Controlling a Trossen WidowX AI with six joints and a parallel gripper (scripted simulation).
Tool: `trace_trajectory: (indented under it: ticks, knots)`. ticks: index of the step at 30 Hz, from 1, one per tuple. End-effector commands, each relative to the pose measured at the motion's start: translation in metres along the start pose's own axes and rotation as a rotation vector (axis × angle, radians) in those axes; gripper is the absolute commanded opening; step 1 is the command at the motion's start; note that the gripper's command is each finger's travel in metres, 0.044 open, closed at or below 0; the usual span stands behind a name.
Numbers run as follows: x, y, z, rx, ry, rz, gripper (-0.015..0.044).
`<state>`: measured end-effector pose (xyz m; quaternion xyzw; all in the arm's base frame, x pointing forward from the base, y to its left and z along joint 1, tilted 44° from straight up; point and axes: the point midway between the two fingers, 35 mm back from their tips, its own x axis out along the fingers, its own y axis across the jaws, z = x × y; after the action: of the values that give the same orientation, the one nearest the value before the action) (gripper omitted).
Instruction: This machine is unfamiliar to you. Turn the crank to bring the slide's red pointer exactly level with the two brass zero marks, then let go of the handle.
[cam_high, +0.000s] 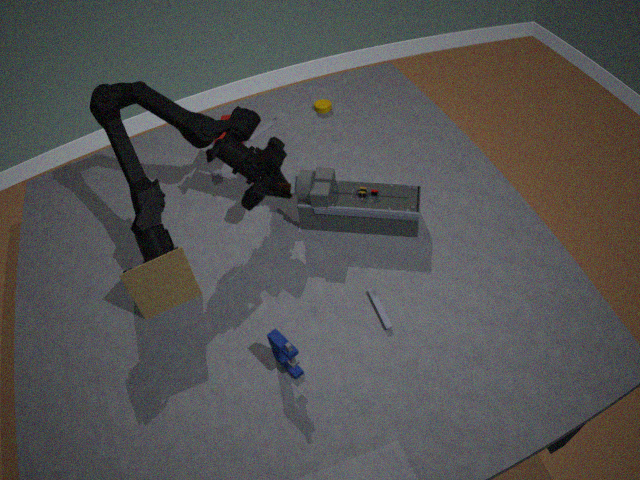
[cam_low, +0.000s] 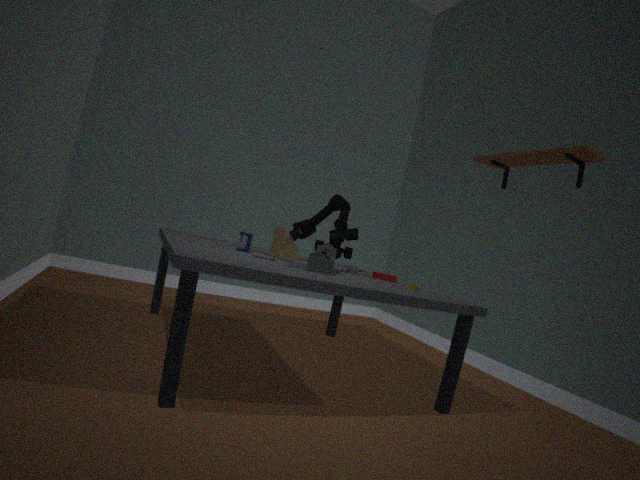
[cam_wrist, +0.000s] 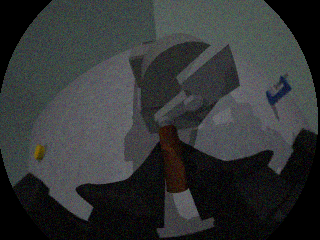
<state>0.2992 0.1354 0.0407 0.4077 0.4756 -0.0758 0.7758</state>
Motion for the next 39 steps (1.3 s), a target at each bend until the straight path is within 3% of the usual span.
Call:
trace_trajectory:
  ticks: [1,39]
  knots:
    - [-0.004,0.007,0.004,0.004,-0.002,0.007,0.0000]
    - [-0.038,-0.011,0.037,0.003,-0.004,0.005,0.0000]
